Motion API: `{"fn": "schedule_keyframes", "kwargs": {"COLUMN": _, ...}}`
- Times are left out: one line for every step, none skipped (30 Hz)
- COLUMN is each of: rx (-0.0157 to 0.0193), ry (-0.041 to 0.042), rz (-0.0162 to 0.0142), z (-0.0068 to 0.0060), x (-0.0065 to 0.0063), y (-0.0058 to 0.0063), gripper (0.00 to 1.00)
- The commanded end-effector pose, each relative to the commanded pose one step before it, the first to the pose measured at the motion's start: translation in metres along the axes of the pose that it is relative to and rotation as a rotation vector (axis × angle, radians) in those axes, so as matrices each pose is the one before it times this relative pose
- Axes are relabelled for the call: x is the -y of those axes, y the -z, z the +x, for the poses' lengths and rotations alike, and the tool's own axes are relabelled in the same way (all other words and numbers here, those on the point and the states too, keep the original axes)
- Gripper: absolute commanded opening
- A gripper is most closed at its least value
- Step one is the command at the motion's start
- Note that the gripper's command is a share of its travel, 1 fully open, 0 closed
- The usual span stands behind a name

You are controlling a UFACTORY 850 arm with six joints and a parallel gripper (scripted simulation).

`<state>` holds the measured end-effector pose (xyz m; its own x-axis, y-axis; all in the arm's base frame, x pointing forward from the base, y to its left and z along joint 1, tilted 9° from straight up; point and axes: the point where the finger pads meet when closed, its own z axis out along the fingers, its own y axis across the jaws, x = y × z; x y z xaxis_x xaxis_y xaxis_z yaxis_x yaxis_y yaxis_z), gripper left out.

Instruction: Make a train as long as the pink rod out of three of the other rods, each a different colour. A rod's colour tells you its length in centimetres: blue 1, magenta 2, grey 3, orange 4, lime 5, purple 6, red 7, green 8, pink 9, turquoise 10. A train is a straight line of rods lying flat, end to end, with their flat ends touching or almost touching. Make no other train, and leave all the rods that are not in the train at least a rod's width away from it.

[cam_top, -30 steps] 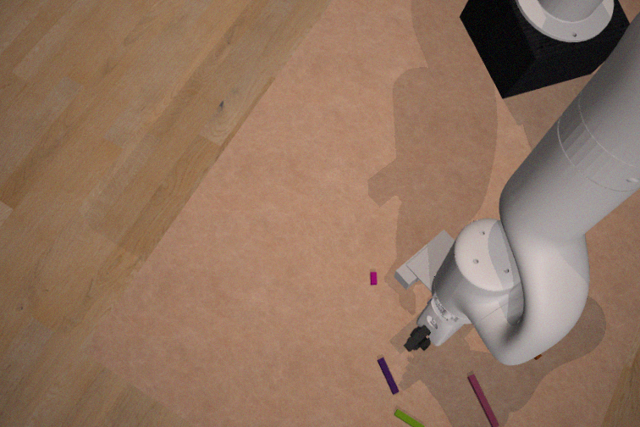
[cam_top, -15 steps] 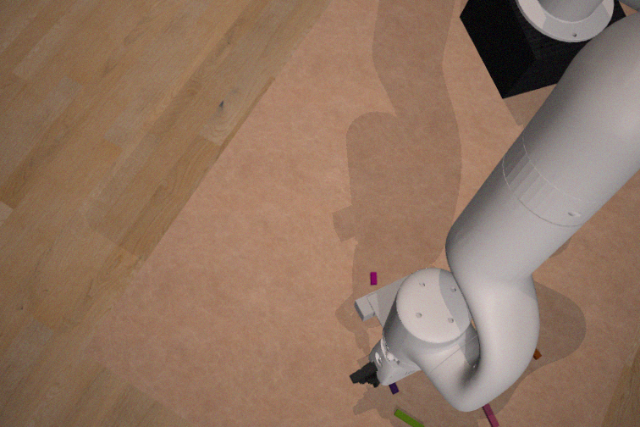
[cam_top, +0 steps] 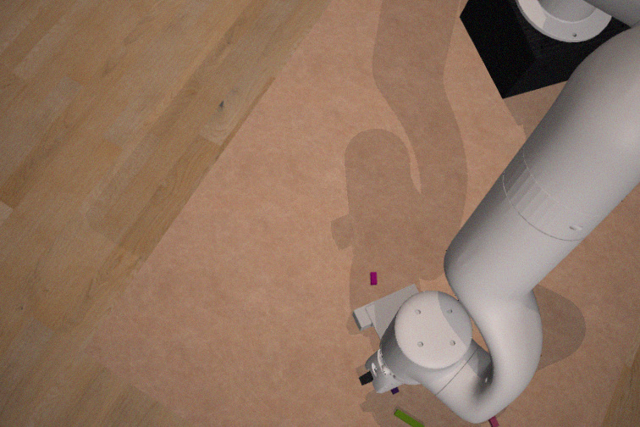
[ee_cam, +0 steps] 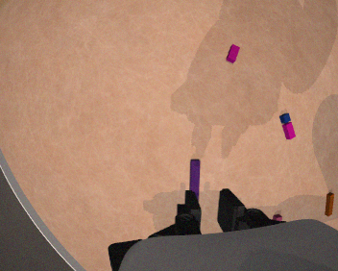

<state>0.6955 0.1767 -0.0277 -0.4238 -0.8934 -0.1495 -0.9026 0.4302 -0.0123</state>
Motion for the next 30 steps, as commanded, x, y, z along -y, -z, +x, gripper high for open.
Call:
{"fn": "schedule_keyframes", "kwargs": {"rx": -0.00144, "ry": -0.00033, "rz": 0.00139, "z": -0.00089, "x": 0.00097, "y": 0.00106, "gripper": 0.24}}
{"fn": "schedule_keyframes", "kwargs": {"rx": 0.0, "ry": 0.0, "rz": 0.0, "z": 0.0, "x": 0.0, "y": 0.0, "gripper": 0.24}}
{"fn": "schedule_keyframes", "kwargs": {"rx": 0.0, "ry": 0.0, "rz": 0.0, "z": 0.0, "x": 0.0, "y": 0.0, "gripper": 0.24}}
{"fn": "schedule_keyframes", "kwargs": {"rx": 0.0, "ry": 0.0, "rz": 0.0, "z": 0.0, "x": 0.0, "y": 0.0, "gripper": 0.24}}
{"fn": "schedule_keyframes", "kwargs": {"rx": 0.0, "ry": 0.0, "rz": 0.0, "z": 0.0, "x": 0.0, "y": 0.0, "gripper": 0.24}}
{"fn": "schedule_keyframes", "kwargs": {"rx": 0.0, "ry": 0.0, "rz": 0.0, "z": 0.0, "x": 0.0, "y": 0.0, "gripper": 0.24}}
{"fn": "schedule_keyframes", "kwargs": {"rx": 0.0, "ry": 0.0, "rz": 0.0, "z": 0.0, "x": 0.0, "y": 0.0, "gripper": 0.24}}
{"fn": "schedule_keyframes", "kwargs": {"rx": 0.0, "ry": 0.0, "rz": 0.0, "z": 0.0, "x": 0.0, "y": 0.0, "gripper": 0.24}}
{"fn": "schedule_keyframes", "kwargs": {"rx": 0.0, "ry": 0.0, "rz": 0.0, "z": 0.0, "x": 0.0, "y": 0.0, "gripper": 0.24}}
{"fn": "schedule_keyframes", "kwargs": {"rx": 0.0, "ry": 0.0, "rz": 0.0, "z": 0.0, "x": 0.0, "y": 0.0, "gripper": 0.24}}
{"fn": "schedule_keyframes", "kwargs": {"rx": 0.0, "ry": 0.0, "rz": 0.0, "z": 0.0, "x": 0.0, "y": 0.0, "gripper": 0.24}}
{"fn": "schedule_keyframes", "kwargs": {"rx": 0.0, "ry": 0.0, "rz": 0.0, "z": 0.0, "x": 0.0, "y": 0.0, "gripper": 0.24}}
{"fn": "schedule_keyframes", "kwargs": {"rx": 0.0, "ry": 0.0, "rz": 0.0, "z": 0.0, "x": 0.0, "y": 0.0, "gripper": 0.24}}
{"fn": "schedule_keyframes", "kwargs": {"rx": 0.0, "ry": 0.0, "rz": 0.0, "z": 0.0, "x": 0.0, "y": 0.0, "gripper": 0.24}}
{"fn": "schedule_keyframes", "kwargs": {"rx": 0.0, "ry": 0.0, "rz": 0.0, "z": 0.0, "x": 0.0, "y": 0.0, "gripper": 0.24}}
{"fn": "schedule_keyframes", "kwargs": {"rx": 0.0, "ry": 0.0, "rz": 0.0, "z": 0.0, "x": 0.0, "y": 0.0, "gripper": 0.24}}
{"fn": "schedule_keyframes", "kwargs": {"rx": 0.0, "ry": 0.0, "rz": 0.0, "z": 0.0, "x": 0.0, "y": 0.0, "gripper": 0.24}}
{"fn": "schedule_keyframes", "kwargs": {"rx": 0.0, "ry": 0.0, "rz": 0.0, "z": 0.0, "x": 0.0, "y": 0.0, "gripper": 0.24}}
{"fn": "schedule_keyframes", "kwargs": {"rx": 0.0, "ry": 0.0, "rz": 0.0, "z": 0.0, "x": 0.0, "y": 0.0, "gripper": 0.24}}
{"fn": "schedule_keyframes", "kwargs": {"rx": 0.0, "ry": 0.0, "rz": 0.0, "z": 0.0, "x": 0.0, "y": 0.0, "gripper": 0.24}}
{"fn": "schedule_keyframes", "kwargs": {"rx": 0.0, "ry": 0.0, "rz": 0.0, "z": 0.0, "x": 0.0, "y": -0.00002, "gripper": 0.24}}
{"fn": "schedule_keyframes", "kwargs": {"rx": 0.0, "ry": 0.0, "rz": 0.0, "z": 0.0, "x": 0.0, "y": -0.00004, "gripper": 0.24}}
{"fn": "schedule_keyframes", "kwargs": {"rx": 0.0, "ry": 0.0, "rz": 0.0, "z": 0.0, "x": 0.0, "y": -0.00008, "gripper": 0.24}}
{"fn": "schedule_keyframes", "kwargs": {"rx": 0.0, "ry": 0.0, "rz": 0.0, "z": 0.0, "x": 0.0, "y": -0.00013, "gripper": 0.24}}
{"fn": "schedule_keyframes", "kwargs": {"rx": 0.0, "ry": 0.0, "rz": 0.0, "z": 0.0, "x": 0.0, "y": -0.00019, "gripper": 0.24}}
{"fn": "schedule_keyframes", "kwargs": {"rx": 0.0, "ry": 0.0, "rz": 0.0, "z": 0.0, "x": 0.0, "y": -0.00025, "gripper": 0.24}}
{"fn": "schedule_keyframes", "kwargs": {"rx": 0.0, "ry": 0.0, "rz": 0.0, "z": 0.0, "x": 0.0, "y": -0.00032, "gripper": 0.24}}
{"fn": "schedule_keyframes", "kwargs": {"rx": -0.00001, "ry": 0.0, "rz": -0.00001, "z": 0.0, "x": 0.0, "y": -0.0004, "gripper": 0.24}}
{"fn": "schedule_keyframes", "kwargs": {"rx": -0.00001, "ry": 0.0, "rz": -0.00001, "z": 0.0, "x": 0.0, "y": -0.00048, "gripper": 0.24}}
{"fn": "schedule_keyframes", "kwargs": {"rx": -0.00001, "ry": 0.0, "rz": -0.00001, "z": 0.0, "x": 0.0, "y": -0.00056, "gripper": 0.24}}
